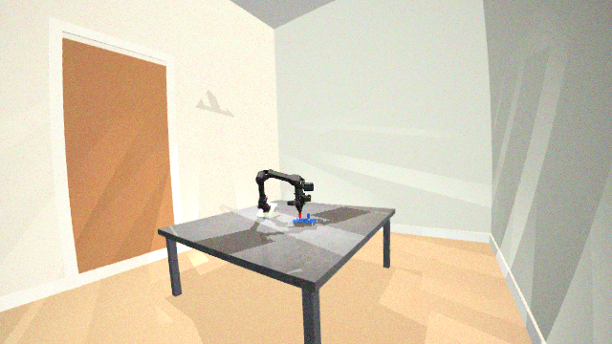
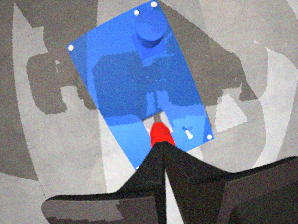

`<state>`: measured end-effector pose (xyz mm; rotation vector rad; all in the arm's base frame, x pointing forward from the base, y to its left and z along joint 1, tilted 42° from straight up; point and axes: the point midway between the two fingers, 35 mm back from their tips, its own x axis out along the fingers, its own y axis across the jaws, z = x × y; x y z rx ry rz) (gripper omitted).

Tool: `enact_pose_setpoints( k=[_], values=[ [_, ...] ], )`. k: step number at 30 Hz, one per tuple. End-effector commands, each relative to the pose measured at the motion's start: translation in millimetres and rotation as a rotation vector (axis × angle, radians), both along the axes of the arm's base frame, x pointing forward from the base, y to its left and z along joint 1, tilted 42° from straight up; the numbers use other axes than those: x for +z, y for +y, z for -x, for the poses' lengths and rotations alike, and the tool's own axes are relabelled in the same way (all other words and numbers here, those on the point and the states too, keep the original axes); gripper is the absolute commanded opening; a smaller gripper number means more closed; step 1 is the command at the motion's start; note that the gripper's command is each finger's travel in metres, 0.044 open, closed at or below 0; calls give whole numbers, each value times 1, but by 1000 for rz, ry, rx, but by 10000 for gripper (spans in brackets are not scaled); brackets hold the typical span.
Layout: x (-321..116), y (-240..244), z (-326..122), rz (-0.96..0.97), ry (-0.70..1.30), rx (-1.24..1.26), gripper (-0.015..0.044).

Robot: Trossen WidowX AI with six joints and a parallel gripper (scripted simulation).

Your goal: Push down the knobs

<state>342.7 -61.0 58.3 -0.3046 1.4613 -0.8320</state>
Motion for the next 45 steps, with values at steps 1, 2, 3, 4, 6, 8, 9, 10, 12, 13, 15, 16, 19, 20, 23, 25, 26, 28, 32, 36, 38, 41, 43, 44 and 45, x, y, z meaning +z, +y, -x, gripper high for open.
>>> enact_pose_setpoints(
  k=[1,2,3,4,6,8,9,10,12,13,15,16,19,20,23,25,26,28,32,36,38,41,43,44,45],
  values=[
    [-1,-3,1,9,2,-1,0],
    [-1,-3,1,9,2,-1,0],
    [-1,-3,1,9,2,-1,0],
    [-1,-3,1,9,2,-1,0],
    [-1,-3,1,9,2,-1,0],
    [-1,-3,1,9,2,-1,0],
    [-1,-4,1,9,2,-1,0],
    [-2,-4,1,9,2,-1,0],
    [-2,-4,1,9,2,-1,0],
    [-2,-4,1,9,2,-1,0],
    [-2,-4,1,9,2,-1,0],
    [-2,-4,1,9,2,-1,0],
    [-2,-4,1,9,2,-1,0],
    [-2,-4,1,9,2,-1,0],
    [-2,-4,1,9,2,-1,0],
    [-2,-4,1,9,2,-1,0],
    [-2,-4,1,9,2,-1,0],
    [-2,-4,1,9,2,-1,0],
    [2,-1,0,9,2,-1,0],
    [6,3,-1,8,2,-1,0],
    [8,5,-1,8,2,-1,0],
    [12,8,-1,8,2,-1,0],
    [9,6,2,10,14,0,26],
    [9,6,2,10,14,0,53],
    [9,6,2,10,14,0,79]
  ],
)
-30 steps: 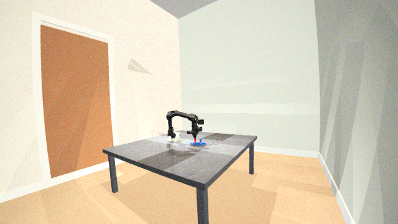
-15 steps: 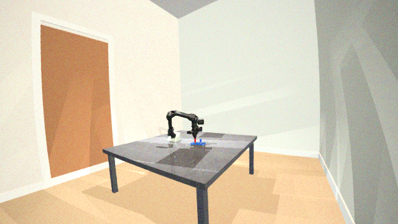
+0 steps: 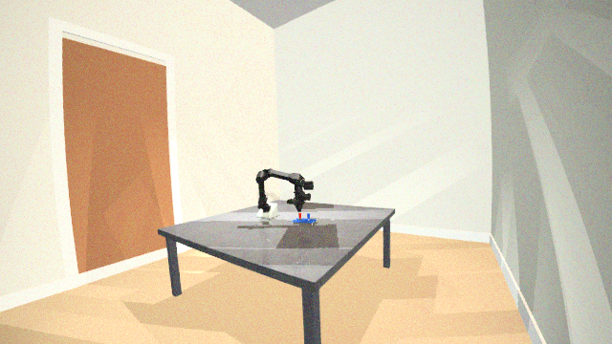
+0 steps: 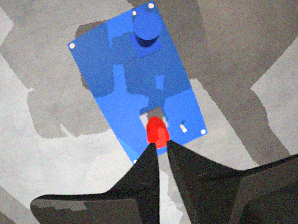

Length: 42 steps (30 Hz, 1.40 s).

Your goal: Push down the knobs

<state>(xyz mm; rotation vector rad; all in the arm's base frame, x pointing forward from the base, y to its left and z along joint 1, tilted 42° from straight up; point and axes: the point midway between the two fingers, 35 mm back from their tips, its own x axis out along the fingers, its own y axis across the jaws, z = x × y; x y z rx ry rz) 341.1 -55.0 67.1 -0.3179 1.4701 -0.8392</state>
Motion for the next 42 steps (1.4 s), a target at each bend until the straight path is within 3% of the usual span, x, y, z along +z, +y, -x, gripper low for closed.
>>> enact_pose_setpoints(
  k=[1,5,13,25,42],
  values=[
    [0,0,0,0,0,0,105],
    [0,0,0,0,0,0,210],
    [14,2,-18,-27,-43,14,0],
    [34,-4,-80,-2,-16,0,0],
    [20,-17,-79,-1,-16,-1,0]
  ],
)
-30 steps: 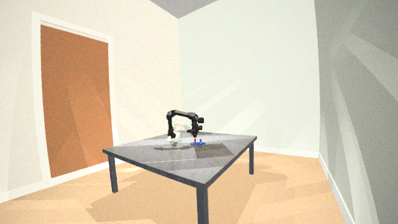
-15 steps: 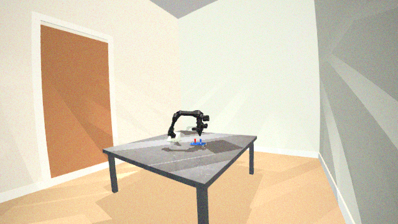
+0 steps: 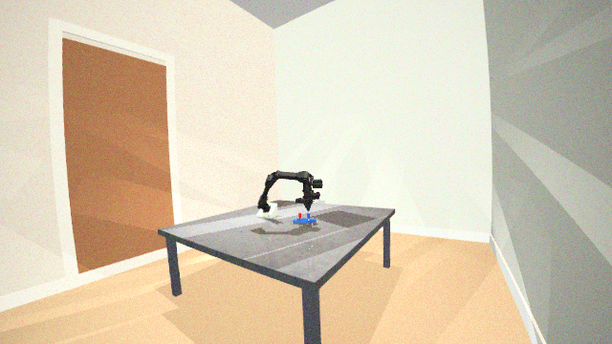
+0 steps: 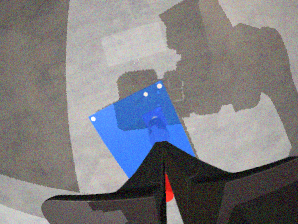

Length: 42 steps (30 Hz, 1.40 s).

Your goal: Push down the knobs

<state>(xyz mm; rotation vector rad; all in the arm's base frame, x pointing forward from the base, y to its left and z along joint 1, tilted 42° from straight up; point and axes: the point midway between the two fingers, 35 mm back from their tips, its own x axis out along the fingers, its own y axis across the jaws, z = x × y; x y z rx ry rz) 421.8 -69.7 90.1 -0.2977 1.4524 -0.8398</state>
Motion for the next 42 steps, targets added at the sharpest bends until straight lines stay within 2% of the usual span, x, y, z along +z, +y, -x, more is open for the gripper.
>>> enact_pose_setpoints(
  k=[1,42],
  values=[
    [-4,-3,2,6,8,5,0],
    [-12,-11,3,7,8,5,0]
  ],
)
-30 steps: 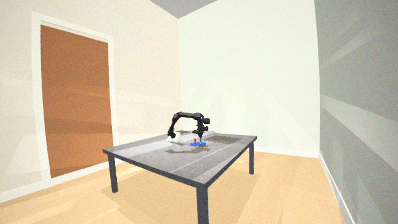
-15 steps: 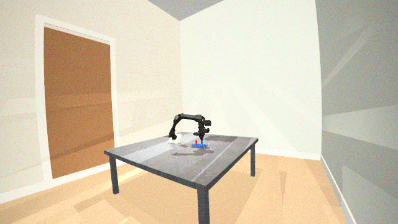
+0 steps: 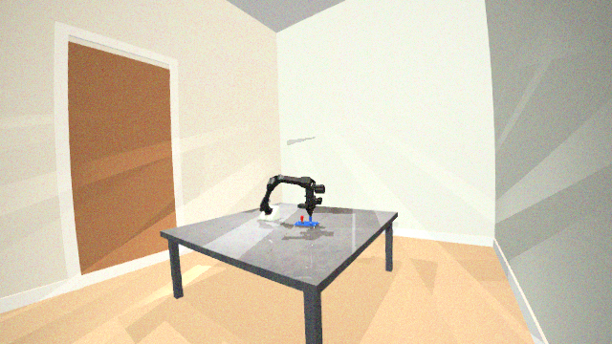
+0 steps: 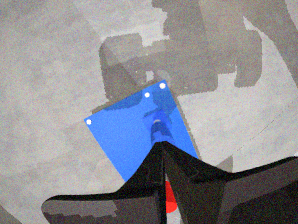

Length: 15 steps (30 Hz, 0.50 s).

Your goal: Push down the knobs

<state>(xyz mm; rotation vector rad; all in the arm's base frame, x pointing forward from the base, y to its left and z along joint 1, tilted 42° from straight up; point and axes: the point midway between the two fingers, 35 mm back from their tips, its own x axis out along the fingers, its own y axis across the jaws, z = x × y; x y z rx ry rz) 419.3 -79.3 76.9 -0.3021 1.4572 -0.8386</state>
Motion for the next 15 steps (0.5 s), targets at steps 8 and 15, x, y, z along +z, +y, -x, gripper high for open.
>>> enact_pose_setpoints(
  k=[8,15],
  values=[
    [-1,-3,1,6,2,4,0],
    [-1,-3,1,6,2,4,0]
  ],
)
